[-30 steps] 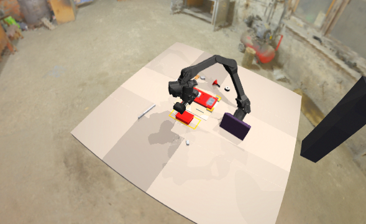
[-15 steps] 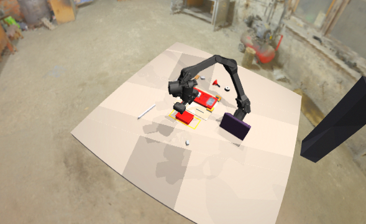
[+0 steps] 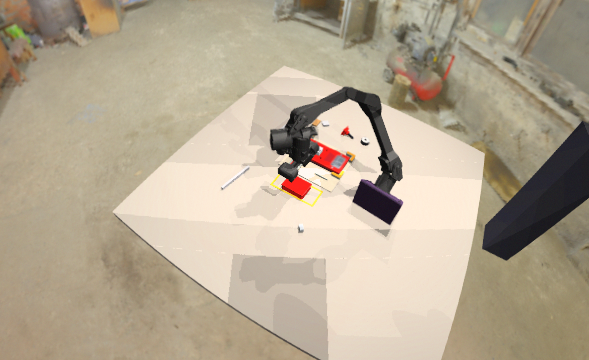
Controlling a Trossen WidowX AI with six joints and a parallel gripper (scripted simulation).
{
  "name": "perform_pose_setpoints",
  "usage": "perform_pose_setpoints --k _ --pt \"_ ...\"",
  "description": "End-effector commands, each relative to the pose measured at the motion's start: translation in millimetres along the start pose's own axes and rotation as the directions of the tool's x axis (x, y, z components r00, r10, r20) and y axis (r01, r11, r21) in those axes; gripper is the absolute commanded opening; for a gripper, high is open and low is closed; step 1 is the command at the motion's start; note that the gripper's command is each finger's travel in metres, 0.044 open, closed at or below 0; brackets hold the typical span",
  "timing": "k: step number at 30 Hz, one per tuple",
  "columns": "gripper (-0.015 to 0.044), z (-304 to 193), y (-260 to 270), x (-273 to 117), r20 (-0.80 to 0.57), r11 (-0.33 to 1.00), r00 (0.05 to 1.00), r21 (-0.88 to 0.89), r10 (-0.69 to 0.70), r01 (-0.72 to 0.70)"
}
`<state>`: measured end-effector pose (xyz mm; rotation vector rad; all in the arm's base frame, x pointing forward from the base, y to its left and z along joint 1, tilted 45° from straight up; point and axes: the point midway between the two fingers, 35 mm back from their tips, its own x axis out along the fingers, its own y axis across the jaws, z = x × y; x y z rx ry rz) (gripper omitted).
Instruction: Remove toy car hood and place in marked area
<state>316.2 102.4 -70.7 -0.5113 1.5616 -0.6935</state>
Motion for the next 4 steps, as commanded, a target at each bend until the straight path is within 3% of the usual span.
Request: perform_pose_setpoints --k 1,4 --pt "0.044 -0.1 0.1 -0.6 -0.003 1.0 1.0 0.004 0.002 -0.002" --pt "0.044 -0.1 0.1 -0.6 -0.003 1.0 1.0 0.004 0.002 -0.002"
